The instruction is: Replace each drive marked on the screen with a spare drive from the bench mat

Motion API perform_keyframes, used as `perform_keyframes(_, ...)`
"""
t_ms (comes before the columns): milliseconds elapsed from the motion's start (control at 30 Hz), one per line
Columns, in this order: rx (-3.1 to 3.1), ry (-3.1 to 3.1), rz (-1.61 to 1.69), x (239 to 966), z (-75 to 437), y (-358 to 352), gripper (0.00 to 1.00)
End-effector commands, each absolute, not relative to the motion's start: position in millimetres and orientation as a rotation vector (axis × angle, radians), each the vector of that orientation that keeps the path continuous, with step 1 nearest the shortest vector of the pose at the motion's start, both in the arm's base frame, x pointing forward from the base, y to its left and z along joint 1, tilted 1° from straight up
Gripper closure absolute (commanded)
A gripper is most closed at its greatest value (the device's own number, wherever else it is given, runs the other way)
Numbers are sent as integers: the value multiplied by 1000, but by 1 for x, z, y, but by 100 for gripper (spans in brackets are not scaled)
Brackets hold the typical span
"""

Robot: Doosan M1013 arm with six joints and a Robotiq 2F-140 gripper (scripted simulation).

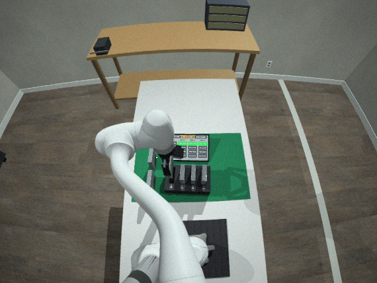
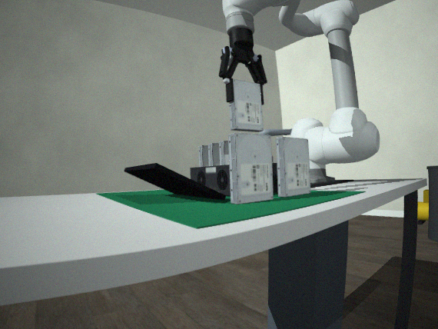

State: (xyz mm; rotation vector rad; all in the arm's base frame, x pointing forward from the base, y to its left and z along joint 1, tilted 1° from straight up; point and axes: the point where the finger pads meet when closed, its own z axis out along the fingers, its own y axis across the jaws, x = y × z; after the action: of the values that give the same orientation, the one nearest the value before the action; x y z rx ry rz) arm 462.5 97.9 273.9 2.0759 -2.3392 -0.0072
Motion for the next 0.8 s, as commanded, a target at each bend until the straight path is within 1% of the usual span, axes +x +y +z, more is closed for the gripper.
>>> perform_keyframes(0,2088,-2330,-7,462,274,99,90)
perform_keyframes(767,2098,-2321,-7,461,272,101,90)
